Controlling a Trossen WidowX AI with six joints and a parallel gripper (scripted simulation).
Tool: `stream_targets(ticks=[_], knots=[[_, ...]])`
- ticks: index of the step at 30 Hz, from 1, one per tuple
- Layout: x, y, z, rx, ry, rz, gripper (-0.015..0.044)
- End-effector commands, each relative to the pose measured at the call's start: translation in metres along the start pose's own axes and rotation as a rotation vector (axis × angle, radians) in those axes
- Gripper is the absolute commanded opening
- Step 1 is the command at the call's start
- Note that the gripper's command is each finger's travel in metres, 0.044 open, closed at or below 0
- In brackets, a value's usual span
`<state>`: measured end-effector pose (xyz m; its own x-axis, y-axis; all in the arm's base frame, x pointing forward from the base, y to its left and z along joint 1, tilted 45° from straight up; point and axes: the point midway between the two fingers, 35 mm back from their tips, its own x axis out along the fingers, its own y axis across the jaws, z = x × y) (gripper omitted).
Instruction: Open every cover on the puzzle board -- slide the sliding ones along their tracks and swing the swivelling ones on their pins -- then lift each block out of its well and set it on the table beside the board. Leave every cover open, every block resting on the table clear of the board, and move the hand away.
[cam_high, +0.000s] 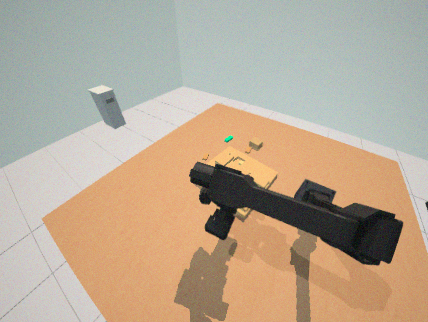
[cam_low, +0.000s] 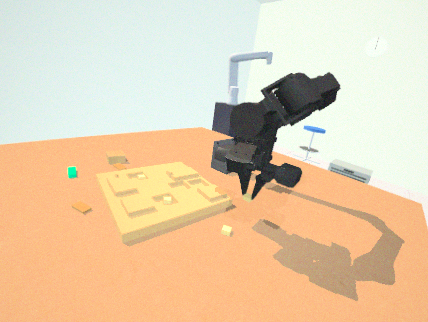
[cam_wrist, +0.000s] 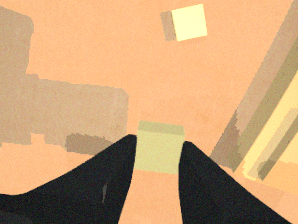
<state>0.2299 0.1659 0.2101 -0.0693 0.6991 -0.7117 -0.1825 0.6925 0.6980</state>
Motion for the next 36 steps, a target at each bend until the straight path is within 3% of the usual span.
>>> stream_targets(ticks=[1,36], knots=[[0.008,-0.001,0.000,0.002,0.003,-0.005,0.0080],[0.064,0.002,-0.004,0.002,0.000,0.004,0.0080]])
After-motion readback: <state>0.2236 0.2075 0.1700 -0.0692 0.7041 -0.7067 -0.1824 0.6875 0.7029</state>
